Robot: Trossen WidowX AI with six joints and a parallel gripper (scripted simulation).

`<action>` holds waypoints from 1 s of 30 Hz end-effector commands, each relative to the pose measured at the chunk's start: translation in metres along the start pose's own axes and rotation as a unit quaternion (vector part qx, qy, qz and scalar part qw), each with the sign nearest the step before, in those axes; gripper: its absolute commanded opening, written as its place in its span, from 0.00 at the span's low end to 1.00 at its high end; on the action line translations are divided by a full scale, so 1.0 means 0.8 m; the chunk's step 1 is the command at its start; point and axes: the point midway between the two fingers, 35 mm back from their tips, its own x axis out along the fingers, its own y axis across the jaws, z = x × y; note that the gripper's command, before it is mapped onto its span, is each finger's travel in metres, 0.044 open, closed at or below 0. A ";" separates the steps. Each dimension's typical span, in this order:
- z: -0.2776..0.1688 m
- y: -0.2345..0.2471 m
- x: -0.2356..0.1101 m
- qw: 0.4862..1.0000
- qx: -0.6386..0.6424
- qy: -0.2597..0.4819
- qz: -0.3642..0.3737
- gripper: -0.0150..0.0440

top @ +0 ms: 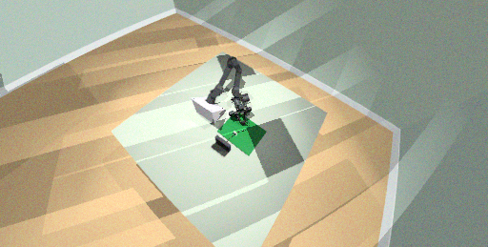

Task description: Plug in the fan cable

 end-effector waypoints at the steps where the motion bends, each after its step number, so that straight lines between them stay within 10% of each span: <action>1: 0.004 0.006 -0.013 1.000 0.006 -0.002 0.002 0.60; 30: 0.049 -0.001 -0.114 1.000 0.007 -0.002 0.004 0.60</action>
